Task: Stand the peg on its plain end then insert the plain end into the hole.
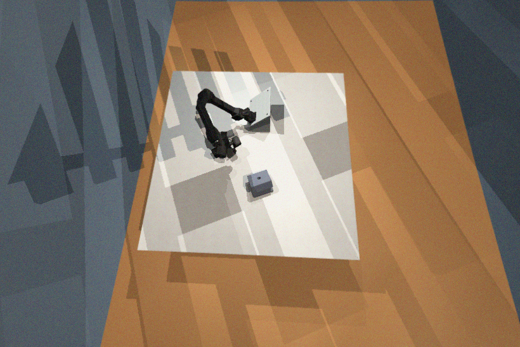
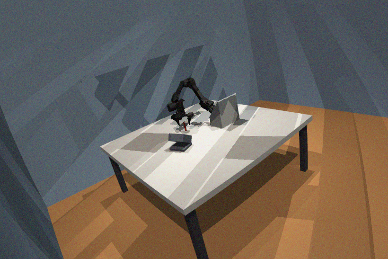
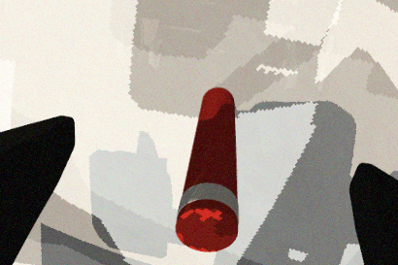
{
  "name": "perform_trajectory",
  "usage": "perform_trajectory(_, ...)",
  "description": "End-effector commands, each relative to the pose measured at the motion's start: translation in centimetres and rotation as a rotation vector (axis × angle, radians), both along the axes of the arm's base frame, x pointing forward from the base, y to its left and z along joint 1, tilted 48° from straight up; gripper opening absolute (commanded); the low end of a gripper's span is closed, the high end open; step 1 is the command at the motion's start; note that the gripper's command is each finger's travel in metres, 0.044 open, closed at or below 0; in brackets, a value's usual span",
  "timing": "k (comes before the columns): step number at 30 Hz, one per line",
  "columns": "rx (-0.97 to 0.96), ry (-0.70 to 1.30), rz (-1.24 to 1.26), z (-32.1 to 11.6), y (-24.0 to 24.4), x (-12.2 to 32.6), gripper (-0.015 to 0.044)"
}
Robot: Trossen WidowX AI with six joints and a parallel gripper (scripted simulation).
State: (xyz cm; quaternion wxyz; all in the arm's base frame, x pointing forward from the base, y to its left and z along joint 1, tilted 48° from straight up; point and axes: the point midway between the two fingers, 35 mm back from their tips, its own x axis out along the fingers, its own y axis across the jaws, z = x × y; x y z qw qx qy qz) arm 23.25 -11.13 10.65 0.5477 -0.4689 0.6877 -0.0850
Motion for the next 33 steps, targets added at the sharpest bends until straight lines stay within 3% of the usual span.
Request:
perform_trajectory(1, -0.005, 0.006, 0.003, -0.42, -0.47, -0.17, 0.044)
perform_trajectory(7, -0.008, 0.006, 0.002, -0.84, -1.04, -0.24, 0.044)
perform_trajectory(22, -0.004, 0.001, -0.001, -0.63, -0.84, -0.1, 0.0046)
perform_trajectory(33, 0.0, 0.001, 0.0, -0.15, -0.15, 0.0, 0.0)
